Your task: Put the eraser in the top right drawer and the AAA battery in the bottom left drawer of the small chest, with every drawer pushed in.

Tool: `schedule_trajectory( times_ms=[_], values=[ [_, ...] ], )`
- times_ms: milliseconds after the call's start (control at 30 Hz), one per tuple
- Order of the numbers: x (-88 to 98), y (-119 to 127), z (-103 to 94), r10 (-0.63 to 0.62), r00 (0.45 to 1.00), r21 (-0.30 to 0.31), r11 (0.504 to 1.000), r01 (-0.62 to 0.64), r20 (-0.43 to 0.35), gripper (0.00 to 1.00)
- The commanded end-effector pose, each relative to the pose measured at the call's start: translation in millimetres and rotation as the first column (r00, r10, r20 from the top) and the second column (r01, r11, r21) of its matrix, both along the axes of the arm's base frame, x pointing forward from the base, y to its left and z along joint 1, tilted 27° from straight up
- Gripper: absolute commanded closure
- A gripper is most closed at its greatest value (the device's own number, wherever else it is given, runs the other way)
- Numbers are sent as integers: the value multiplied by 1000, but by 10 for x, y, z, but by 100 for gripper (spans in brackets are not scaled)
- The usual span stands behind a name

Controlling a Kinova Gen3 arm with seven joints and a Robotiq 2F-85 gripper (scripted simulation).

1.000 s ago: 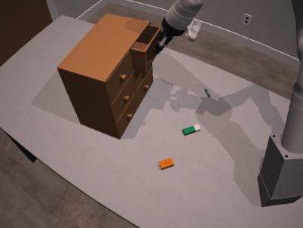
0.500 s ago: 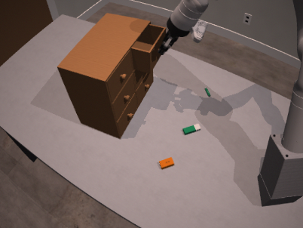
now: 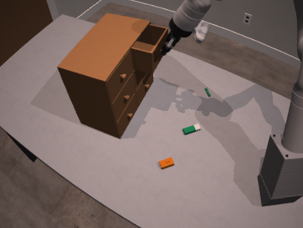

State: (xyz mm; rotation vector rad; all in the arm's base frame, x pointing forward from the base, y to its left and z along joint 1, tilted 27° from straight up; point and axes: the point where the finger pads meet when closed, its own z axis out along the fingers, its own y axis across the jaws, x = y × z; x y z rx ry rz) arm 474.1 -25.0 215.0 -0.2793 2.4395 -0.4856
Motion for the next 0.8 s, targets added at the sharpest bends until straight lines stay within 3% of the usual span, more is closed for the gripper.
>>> schedule_trajectory(
  times_ms=[0, 567, 767],
  values=[
    [-27, 28, -5, 6, 1000, 4, 1000, -6, 0, 87],
    [-30, 27, -8, 6, 1000, 3, 1000, -6, -1, 87],
    [-30, 27, -8, 7, 1000, 3, 1000, -7, -1, 75]
  ],
)
